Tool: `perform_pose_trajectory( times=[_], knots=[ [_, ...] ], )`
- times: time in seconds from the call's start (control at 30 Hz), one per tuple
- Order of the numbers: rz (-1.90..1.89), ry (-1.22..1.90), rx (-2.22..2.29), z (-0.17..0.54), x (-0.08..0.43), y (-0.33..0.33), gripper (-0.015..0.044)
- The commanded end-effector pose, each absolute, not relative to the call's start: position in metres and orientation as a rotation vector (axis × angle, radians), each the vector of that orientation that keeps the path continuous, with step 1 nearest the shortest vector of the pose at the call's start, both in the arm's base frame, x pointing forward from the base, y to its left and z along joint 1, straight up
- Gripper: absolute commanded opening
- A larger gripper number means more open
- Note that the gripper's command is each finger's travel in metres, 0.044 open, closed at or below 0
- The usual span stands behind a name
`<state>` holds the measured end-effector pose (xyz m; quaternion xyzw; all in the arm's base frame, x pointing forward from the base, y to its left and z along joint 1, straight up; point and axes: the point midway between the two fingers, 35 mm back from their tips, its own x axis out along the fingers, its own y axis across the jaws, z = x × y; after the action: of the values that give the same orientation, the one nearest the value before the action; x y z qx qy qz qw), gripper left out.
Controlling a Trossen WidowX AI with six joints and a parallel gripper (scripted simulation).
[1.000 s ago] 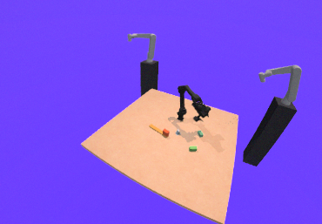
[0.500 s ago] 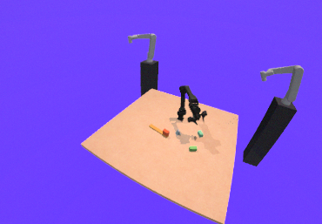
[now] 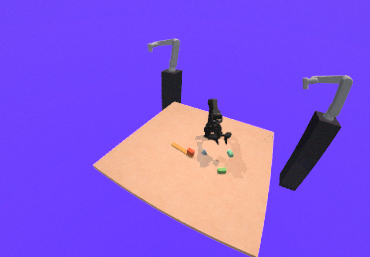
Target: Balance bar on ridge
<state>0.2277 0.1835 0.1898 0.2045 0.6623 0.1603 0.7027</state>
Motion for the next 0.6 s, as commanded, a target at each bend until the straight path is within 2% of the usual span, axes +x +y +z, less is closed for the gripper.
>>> perform_pose_trajectory(
  times=[0.0,0.57],
  knots=[
    [0.224,1.478,0.526,0.187,0.243,0.166,0.0315],
    [-0.285,1.420,0.817,0.182,0.294,0.084,0.0315]
  ],
)
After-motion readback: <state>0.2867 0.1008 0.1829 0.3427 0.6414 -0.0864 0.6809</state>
